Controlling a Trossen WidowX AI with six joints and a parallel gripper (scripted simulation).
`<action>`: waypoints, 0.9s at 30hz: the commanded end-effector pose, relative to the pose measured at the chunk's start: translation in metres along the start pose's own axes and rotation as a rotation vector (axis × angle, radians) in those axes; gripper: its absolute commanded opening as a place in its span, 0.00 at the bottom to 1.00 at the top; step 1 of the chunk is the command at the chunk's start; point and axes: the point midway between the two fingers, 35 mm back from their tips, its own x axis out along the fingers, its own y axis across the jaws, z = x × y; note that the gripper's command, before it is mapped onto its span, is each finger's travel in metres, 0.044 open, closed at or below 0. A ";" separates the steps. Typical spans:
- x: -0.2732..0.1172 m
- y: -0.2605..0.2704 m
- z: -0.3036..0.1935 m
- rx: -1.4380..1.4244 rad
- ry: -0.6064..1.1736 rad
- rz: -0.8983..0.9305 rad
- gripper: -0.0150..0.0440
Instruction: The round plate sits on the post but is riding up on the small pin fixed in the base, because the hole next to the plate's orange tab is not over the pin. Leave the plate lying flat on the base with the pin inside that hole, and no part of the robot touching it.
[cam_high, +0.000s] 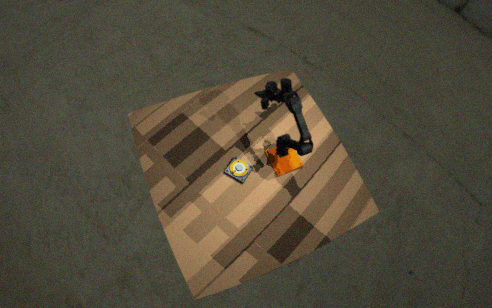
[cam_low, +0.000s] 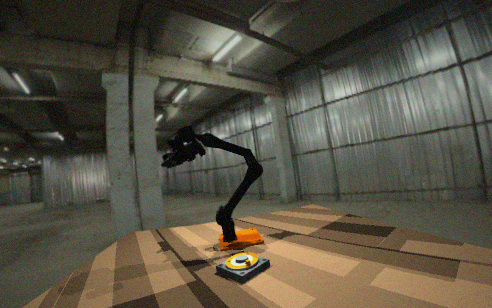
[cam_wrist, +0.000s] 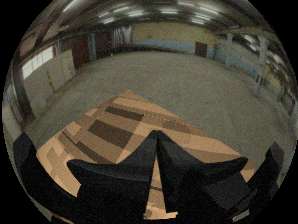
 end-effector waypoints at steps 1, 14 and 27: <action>0.029 0.011 -0.008 0.034 0.110 0.091 0.25; 0.111 0.088 -0.064 -0.015 0.505 0.323 0.25; 0.132 0.217 -0.163 -0.300 0.911 0.490 0.25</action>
